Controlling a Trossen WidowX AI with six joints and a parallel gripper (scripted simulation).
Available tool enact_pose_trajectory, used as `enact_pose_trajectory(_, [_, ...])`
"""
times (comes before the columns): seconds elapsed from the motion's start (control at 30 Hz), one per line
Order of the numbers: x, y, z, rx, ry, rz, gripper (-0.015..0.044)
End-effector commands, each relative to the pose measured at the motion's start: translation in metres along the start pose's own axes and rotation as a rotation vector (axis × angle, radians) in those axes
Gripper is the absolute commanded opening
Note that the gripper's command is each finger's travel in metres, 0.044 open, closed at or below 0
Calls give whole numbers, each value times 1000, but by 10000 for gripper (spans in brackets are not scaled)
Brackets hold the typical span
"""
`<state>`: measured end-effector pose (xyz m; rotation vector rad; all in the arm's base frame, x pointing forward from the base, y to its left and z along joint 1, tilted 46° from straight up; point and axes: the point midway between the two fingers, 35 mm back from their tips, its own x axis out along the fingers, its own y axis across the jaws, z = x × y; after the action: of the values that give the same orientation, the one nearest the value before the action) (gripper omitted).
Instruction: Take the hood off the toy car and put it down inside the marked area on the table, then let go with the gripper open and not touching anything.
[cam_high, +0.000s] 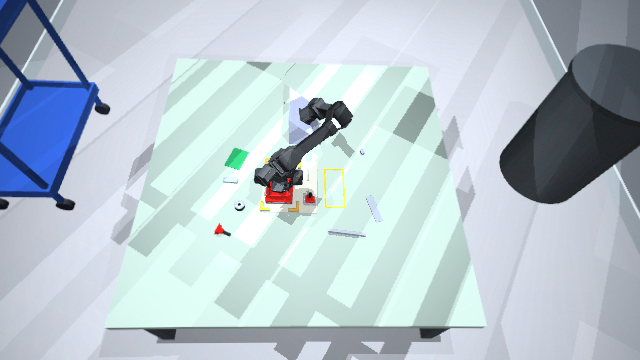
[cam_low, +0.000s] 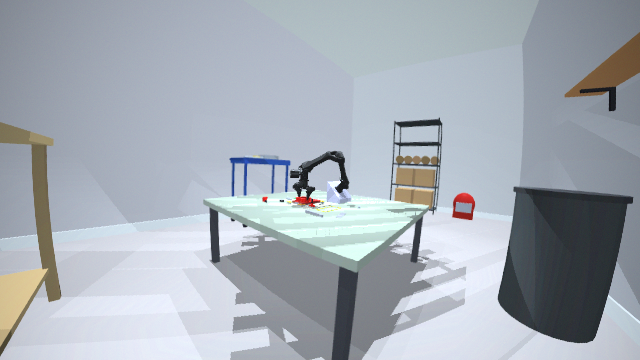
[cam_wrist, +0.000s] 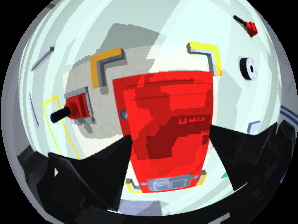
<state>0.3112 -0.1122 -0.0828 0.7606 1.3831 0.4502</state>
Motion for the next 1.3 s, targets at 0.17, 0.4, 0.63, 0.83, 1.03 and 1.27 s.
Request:
enact_pose_trajectory(0.17, [0, 0, 0, -1, 0, 0, 295])
enact_pose_trajectory(0.4, [-1, 0, 0, -1, 0, 0, 170])
enact_pose_trajectory(0.63, [-6, 0, 0, -1, 0, 0, 0])
enact_pose_trajectory(0.83, [-10, 0, 0, 0, 0, 0, 0])
enact_pose_trajectory(1.03, [-13, 0, 0, 0, 0, 0, 0])
enact_pose_trajectory(1.27, [-18, 0, 0, 0, 0, 0, 0])
